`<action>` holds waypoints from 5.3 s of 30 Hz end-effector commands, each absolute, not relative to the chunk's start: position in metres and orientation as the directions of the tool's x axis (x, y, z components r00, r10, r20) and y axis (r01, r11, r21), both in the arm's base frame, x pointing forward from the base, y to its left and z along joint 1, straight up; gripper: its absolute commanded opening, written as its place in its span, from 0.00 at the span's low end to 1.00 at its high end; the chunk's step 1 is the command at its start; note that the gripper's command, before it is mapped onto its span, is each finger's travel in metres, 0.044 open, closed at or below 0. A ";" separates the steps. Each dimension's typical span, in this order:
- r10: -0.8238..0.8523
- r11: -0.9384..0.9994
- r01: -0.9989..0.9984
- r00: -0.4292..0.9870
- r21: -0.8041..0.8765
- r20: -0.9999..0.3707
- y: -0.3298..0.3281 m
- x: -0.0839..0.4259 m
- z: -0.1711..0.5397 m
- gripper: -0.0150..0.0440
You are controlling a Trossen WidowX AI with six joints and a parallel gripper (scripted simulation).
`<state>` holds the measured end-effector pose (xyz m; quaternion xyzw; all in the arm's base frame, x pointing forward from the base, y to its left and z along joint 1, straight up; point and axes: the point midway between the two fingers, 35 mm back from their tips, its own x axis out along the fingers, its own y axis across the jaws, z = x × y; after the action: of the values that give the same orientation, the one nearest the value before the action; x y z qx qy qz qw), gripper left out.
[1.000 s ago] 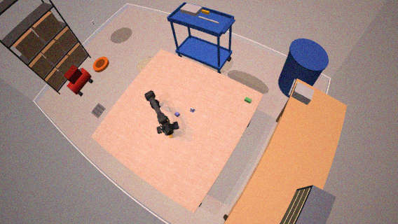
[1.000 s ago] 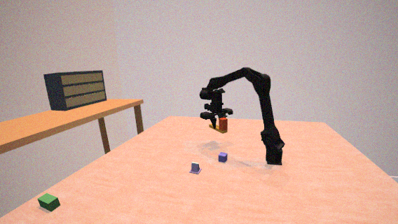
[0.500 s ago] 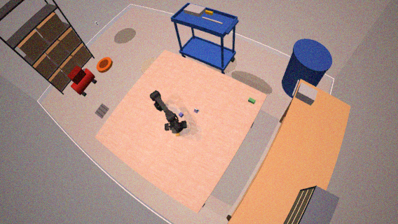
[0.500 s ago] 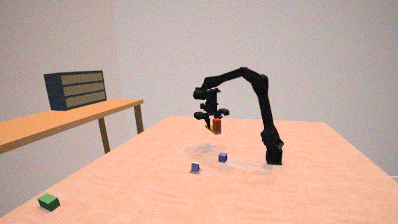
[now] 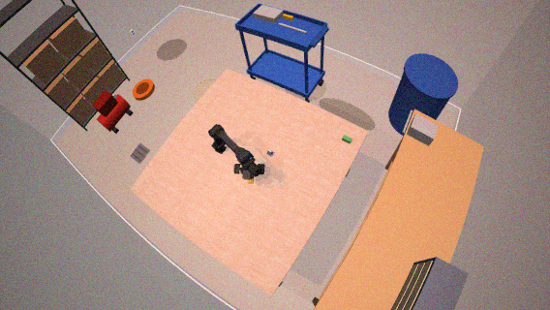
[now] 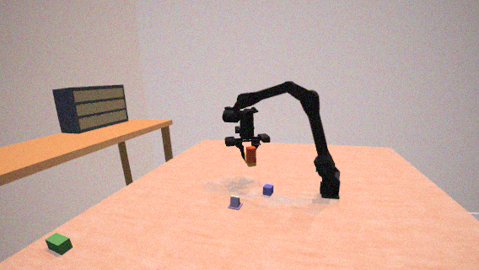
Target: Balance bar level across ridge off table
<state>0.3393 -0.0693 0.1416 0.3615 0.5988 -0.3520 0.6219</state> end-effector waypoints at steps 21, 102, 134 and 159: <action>0.002 0.225 0.974 0.034 0.034 -0.999 0.023 0.354 0.143 0.25; 0.012 -0.074 0.997 0.032 0.031 -0.999 0.121 0.330 0.100 0.25; 0.012 -0.074 0.997 0.032 0.031 -0.999 0.121 0.330 0.098 0.25; 0.012 -0.074 0.997 0.032 0.031 -0.999 0.121 0.330 0.096 0.25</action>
<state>0.3297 0.1210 0.0963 0.5281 0.4776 -0.5060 0.4867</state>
